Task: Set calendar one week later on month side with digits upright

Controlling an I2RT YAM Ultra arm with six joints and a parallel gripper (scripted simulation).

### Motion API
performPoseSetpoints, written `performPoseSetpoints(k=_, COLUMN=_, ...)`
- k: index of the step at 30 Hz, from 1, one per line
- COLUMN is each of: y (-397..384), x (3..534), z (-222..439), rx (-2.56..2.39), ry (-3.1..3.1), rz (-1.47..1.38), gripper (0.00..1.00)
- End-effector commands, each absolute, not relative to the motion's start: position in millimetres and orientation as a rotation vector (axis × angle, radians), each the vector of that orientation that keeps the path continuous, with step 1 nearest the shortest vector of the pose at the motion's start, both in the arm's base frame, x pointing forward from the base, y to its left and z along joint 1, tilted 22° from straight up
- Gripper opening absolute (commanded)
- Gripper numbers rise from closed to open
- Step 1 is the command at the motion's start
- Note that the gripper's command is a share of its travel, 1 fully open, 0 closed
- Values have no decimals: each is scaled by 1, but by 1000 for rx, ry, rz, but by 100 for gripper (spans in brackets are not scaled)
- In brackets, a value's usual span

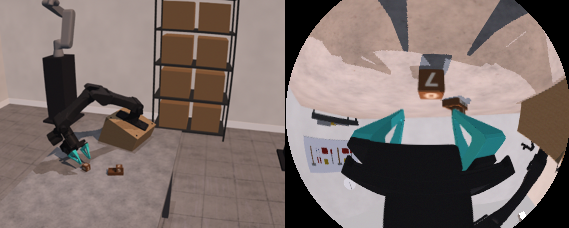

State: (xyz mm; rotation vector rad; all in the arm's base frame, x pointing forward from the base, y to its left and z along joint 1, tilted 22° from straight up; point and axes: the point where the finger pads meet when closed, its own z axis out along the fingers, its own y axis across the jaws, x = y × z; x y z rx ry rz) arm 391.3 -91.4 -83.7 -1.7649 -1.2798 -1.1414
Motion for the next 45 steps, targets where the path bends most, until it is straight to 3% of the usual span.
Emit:
performPoseSetpoints(k=1, y=-99, x=390, z=-69, rx=-1769, ry=-1266, rz=-1145, gripper=66)
performPoseSetpoints(k=20, y=-105, x=388, z=-51, rx=-1778, ry=-1277, rz=-1131, gripper=66)
performPoseSetpoints(k=45, y=-103, x=389, z=-48, rx=-2125, ry=-1541, rz=-723, gripper=66)
